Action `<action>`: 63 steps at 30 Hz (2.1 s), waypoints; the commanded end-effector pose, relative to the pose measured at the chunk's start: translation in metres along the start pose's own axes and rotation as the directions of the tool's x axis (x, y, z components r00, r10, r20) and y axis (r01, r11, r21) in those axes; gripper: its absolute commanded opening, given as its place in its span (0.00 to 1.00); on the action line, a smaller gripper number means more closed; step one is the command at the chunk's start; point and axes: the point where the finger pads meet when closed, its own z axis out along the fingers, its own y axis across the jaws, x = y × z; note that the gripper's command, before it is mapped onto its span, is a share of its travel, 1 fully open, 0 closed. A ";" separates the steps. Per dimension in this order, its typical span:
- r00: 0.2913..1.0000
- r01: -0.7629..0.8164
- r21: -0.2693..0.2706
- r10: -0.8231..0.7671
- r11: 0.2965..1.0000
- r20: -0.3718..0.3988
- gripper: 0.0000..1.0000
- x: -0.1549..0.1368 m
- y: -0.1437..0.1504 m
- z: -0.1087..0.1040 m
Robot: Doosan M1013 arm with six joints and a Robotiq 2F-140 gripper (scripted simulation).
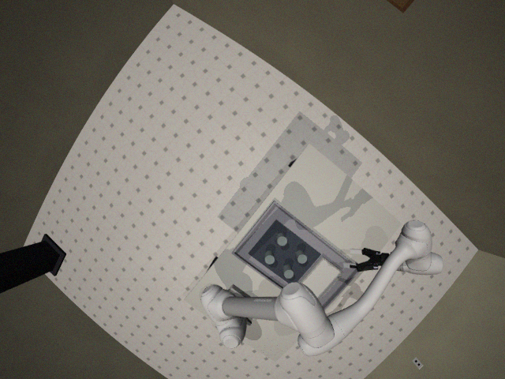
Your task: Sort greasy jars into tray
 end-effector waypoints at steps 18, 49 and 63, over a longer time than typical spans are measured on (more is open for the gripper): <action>0.978 -0.203 0.167 0.190 0.965 0.090 1.00 0.001 0.044 0.063; 0.802 -0.595 0.424 0.470 0.683 0.369 1.00 0.002 0.133 0.188; 0.735 -0.678 0.460 0.507 0.574 0.450 1.00 0.002 0.155 0.219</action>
